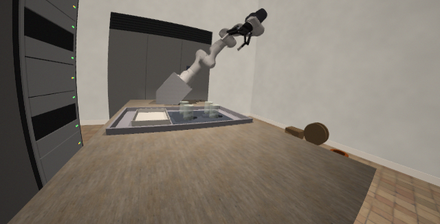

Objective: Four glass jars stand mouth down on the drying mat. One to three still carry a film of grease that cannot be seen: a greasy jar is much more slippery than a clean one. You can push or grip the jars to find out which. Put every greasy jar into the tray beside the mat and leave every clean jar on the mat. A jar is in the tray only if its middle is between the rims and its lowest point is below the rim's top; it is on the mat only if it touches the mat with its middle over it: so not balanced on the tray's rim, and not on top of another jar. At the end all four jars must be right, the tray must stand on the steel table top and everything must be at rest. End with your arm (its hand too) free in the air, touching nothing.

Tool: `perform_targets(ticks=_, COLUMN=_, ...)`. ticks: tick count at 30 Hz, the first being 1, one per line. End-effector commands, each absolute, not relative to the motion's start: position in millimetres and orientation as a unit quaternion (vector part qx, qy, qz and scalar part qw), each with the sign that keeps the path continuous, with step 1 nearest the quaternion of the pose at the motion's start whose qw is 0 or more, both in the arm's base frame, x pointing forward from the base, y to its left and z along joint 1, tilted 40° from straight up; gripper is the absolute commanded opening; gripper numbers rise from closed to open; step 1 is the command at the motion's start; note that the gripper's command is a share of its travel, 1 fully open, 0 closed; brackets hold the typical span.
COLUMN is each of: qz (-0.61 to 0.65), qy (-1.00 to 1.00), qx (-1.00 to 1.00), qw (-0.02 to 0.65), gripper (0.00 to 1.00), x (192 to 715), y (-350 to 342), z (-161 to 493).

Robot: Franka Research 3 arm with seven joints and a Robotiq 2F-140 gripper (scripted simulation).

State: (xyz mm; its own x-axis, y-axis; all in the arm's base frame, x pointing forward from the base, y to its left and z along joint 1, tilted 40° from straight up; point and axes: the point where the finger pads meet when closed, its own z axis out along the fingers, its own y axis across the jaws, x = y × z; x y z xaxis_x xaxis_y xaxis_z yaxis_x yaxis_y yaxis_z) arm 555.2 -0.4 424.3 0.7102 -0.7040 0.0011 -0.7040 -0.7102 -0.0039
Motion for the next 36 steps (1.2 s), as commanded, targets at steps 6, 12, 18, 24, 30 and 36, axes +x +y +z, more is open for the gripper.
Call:
perform_targets(ticks=6, qz=0.027, qy=0.444, qx=-0.896, qw=0.007, gripper=1.0, x=552.2, y=2.7, z=402.1)
perform_targets(ticks=12, qz=0.027, qy=0.444, qx=-0.896, qw=0.007, gripper=1.0, x=552.2, y=2.7, z=402.1)
perform_targets(ticks=18, qz=0.053, qy=0.481, qx=-0.875, qw=0.012, gripper=1.0, x=549.9, y=5.8, z=379.7)
perform_targets(ticks=24, qz=0.08, qy=0.513, qx=-0.854, qw=0.016, gripper=1.0, x=546.3, y=8.7, z=357.9)
perform_targets(ticks=30, qz=0.08, qy=0.513, qx=-0.854, qw=0.016, gripper=1.0, x=546.3, y=8.7, z=357.9)
perform_targets(ticks=36, qz=0.107, qy=0.549, qx=-0.828, qw=0.02, gripper=1.0, x=542.1, y=11.4, z=336.4)
